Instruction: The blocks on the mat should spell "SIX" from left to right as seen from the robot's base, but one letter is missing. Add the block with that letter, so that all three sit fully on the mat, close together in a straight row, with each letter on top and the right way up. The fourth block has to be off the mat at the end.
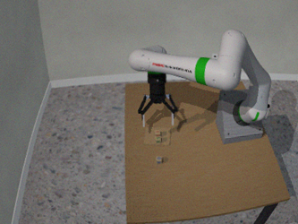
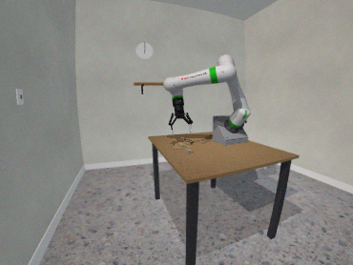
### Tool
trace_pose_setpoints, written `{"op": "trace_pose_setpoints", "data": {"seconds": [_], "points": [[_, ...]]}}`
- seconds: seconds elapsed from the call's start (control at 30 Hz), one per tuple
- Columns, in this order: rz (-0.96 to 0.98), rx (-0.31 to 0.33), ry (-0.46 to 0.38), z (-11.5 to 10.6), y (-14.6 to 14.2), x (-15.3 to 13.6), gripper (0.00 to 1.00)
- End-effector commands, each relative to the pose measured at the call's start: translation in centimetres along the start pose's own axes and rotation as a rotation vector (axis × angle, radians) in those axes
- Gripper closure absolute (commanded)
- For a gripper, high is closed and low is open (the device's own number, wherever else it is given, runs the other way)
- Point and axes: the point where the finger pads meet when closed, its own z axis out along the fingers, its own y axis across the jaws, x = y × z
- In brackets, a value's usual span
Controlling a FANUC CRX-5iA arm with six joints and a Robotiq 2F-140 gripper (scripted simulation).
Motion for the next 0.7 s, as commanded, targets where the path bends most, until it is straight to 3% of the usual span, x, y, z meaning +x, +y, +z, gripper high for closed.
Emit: {"op": "trace_pose_setpoints", "data": {"seconds": [0.0,0.1,0.23,0.67], "points": [[0.0,0.0,0.0,0.0,0.0,0.0,0.0],[0.0,0.0,0.0,0.1,0.0,-0.5,0.0],[0.0,0.0,0.0,1.6,0.1,-4.6,0.0],[-0.001,0.0,0.0,2.1,0.0,-5.9,0.0]]}}
